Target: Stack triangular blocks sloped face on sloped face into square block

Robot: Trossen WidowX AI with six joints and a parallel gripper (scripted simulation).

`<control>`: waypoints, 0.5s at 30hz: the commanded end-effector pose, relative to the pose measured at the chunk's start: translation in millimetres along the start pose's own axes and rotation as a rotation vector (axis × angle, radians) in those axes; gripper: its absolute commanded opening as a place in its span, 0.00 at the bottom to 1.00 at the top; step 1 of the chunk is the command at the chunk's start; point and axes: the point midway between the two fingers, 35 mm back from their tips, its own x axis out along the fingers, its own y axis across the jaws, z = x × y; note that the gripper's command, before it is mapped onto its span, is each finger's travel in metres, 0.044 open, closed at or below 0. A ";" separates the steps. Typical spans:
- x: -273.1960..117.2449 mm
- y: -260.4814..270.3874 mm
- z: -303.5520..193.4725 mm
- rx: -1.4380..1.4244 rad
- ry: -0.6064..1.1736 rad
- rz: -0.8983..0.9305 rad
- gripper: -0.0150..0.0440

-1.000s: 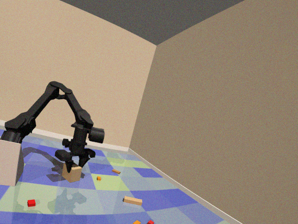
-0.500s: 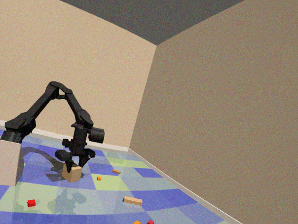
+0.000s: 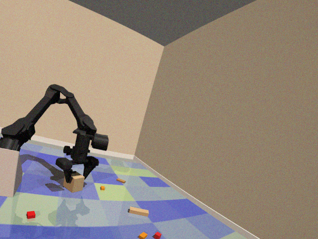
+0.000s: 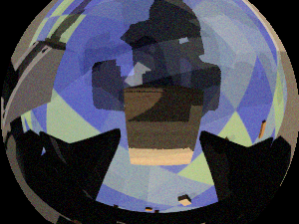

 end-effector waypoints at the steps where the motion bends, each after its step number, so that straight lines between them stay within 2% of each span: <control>1: 0.0 0.0 0.0 0.000 0.000 0.000 1.00; 6: -9.2 -1.1 -2.0 0.000 0.004 0.001 1.00; 12: -98.8 -0.9 -2.9 0.001 0.006 0.005 1.00; 15: -110.1 0.2 -0.8 0.001 0.003 0.003 1.00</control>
